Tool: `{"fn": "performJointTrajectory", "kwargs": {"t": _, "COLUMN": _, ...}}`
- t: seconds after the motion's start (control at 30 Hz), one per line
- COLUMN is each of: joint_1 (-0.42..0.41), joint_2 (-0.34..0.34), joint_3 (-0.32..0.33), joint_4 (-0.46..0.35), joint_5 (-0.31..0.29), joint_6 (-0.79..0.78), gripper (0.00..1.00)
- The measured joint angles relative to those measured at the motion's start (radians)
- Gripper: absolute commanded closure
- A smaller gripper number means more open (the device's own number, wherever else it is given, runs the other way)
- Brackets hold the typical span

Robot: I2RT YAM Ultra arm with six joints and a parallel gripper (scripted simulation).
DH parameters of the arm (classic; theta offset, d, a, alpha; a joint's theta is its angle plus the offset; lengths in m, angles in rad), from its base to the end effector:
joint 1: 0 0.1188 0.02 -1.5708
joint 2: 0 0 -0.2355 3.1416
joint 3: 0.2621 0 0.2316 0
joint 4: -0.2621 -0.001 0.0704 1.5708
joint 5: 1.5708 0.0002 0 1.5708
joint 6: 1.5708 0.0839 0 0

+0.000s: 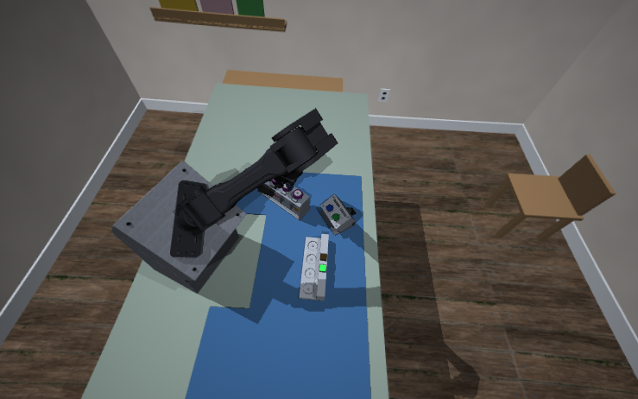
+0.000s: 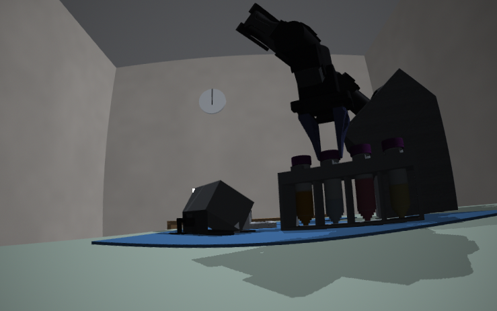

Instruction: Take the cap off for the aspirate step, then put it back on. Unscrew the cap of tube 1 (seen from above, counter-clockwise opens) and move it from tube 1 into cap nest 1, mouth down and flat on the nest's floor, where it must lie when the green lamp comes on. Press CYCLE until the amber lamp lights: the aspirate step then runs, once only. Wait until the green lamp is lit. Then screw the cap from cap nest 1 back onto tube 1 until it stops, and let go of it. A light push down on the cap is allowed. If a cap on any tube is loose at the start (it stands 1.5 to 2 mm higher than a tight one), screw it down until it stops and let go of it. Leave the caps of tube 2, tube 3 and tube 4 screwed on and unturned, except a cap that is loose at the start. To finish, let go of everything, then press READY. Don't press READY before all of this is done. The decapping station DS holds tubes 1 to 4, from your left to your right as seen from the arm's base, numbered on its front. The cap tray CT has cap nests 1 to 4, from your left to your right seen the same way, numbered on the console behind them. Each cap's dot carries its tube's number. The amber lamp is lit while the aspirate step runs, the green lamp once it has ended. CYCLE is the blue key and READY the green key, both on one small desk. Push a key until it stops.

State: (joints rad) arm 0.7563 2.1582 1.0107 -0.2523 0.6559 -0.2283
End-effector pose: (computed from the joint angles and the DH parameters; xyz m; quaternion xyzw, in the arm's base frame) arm 0.2673 0.1832 0.0006 -0.4216 0.8442 -0.2887 0.1618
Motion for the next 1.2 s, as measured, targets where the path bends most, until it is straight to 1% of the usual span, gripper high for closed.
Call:
{"fn": "performJointTrajectory", "kwargs": {"t": 0.27, "joint_1": 0.000, "joint_2": 0.000, "joint_3": 0.000, "joint_4": 0.000, "joint_5": 0.000, "joint_6": 0.059, "gripper": 1.00}}
{"fn": "performJointTrajectory", "kwargs": {"t": 0.6, "joint_1": 0.000, "joint_2": 0.000, "joint_3": 0.000, "joint_4": 0.000, "joint_5": 0.000, "joint_6": 0.226, "gripper": 1.00}}
{"fn": "performJointTrajectory", "kwargs": {"t": 0.97, "joint_1": 0.000, "joint_2": 0.000, "joint_3": 0.000, "joint_4": -0.005, "joint_5": 0.001, "joint_6": 0.362, "gripper": 1.00}}
{"fn": "performJointTrajectory", "kwargs": {"t": 1.2, "joint_1": 0.000, "joint_2": 0.000, "joint_3": 0.000, "joint_4": -0.006, "joint_5": 0.001, "joint_6": 0.404, "gripper": 1.00}}
